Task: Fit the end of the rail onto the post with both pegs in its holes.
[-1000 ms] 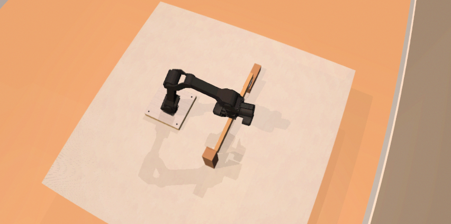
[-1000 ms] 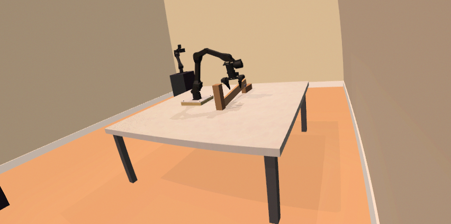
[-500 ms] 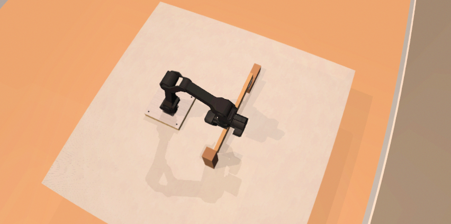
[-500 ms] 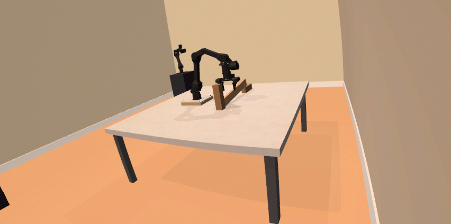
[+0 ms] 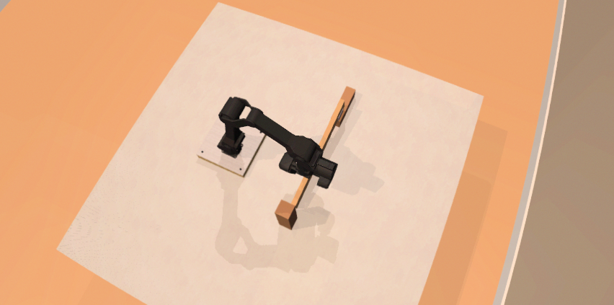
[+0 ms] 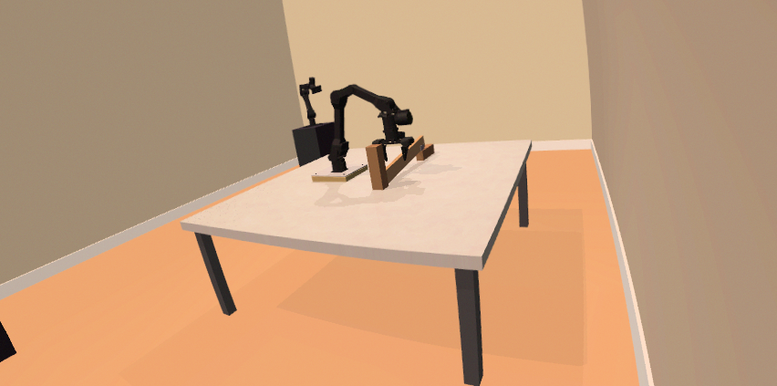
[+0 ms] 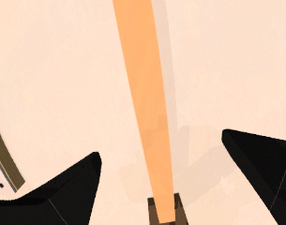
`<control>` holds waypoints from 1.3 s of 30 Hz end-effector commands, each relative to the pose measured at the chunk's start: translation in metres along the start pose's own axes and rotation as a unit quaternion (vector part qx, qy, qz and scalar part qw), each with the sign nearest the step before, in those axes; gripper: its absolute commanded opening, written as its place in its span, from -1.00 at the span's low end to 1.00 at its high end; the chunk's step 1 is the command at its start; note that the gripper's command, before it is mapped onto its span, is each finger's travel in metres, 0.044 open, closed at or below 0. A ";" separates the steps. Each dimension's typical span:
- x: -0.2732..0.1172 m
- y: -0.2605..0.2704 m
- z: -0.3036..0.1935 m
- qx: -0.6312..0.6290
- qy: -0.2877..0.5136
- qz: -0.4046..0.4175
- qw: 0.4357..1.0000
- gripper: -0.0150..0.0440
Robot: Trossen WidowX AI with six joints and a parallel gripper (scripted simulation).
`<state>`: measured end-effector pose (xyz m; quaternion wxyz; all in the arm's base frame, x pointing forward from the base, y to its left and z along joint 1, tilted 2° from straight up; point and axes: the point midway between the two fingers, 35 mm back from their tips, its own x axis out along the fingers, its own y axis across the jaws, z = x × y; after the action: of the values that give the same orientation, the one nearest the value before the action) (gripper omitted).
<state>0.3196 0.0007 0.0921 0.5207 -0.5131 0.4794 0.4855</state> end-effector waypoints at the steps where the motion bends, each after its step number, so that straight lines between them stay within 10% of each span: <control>1: 0.010 0.001 -0.001 -0.001 0.002 0.005 1.000 1.00; 25: 0.046 0.004 -0.001 -0.002 0.001 0.007 1.000 1.00; 39: 0.046 0.004 -0.001 -0.002 0.001 0.007 1.000 -0.25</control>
<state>0.3186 0.0008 0.0468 0.5177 -0.5106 0.4821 0.4887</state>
